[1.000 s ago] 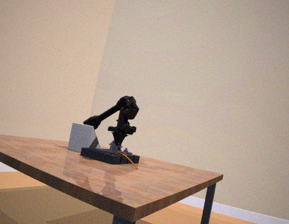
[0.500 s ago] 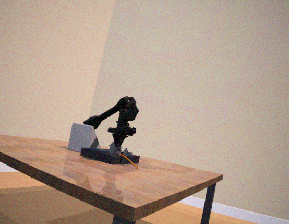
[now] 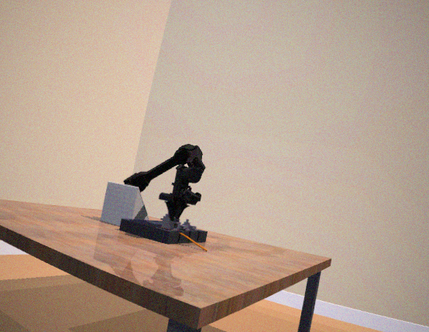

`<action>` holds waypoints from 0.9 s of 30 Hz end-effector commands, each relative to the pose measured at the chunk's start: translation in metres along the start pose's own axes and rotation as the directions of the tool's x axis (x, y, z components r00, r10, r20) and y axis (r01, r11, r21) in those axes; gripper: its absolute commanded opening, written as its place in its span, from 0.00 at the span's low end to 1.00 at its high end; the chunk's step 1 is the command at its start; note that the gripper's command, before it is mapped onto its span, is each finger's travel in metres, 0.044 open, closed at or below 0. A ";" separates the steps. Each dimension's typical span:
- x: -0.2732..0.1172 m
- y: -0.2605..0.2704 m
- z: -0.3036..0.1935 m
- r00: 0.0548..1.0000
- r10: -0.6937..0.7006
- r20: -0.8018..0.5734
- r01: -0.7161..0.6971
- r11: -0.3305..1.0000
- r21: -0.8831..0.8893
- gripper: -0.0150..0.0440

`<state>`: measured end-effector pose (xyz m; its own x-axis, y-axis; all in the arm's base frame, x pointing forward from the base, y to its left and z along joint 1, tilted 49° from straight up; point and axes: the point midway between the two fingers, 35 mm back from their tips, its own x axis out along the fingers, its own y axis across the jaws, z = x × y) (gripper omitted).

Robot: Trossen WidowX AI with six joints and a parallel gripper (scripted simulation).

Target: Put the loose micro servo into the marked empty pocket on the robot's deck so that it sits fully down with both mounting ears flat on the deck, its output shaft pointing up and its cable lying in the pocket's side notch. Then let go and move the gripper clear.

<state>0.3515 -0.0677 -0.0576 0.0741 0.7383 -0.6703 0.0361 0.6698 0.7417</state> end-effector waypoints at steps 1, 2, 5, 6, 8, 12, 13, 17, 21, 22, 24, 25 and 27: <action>0.004 0.000 -0.001 1.000 0.005 0.003 -0.005 1.000 0.006 0.25; 0.005 0.000 -0.001 1.000 0.005 0.003 -0.005 1.000 0.006 0.25; 0.008 0.000 -0.001 1.000 0.005 0.003 -0.005 1.000 0.006 0.25; 0.009 0.000 -0.001 1.000 0.005 0.003 -0.005 1.000 0.006 0.25; 0.011 0.000 -0.001 1.000 0.005 0.003 -0.005 1.000 0.006 0.25; 0.015 0.000 -0.001 1.000 0.006 0.003 -0.006 1.000 0.006 0.25; 0.016 0.000 -0.001 1.000 0.006 0.003 -0.006 1.000 0.006 0.25; 0.020 0.000 -0.001 1.000 0.006 0.003 -0.006 1.000 0.006 0.25; 0.024 0.000 -0.001 1.000 0.006 0.003 -0.006 1.000 0.006 0.25; 0.025 0.000 -0.001 1.000 0.006 0.003 -0.006 1.000 0.006 0.25; 0.027 0.000 -0.001 1.000 0.006 0.003 -0.006 1.000 0.006 0.25; 0.028 0.000 -0.001 1.000 0.006 0.003 -0.006 1.000 0.006 0.25; 0.030 0.000 -0.001 1.000 0.006 0.003 -0.006 1.000 0.006 0.25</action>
<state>0.3534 -0.0475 -0.0755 0.0741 0.7393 -0.6693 0.0368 0.6686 0.7427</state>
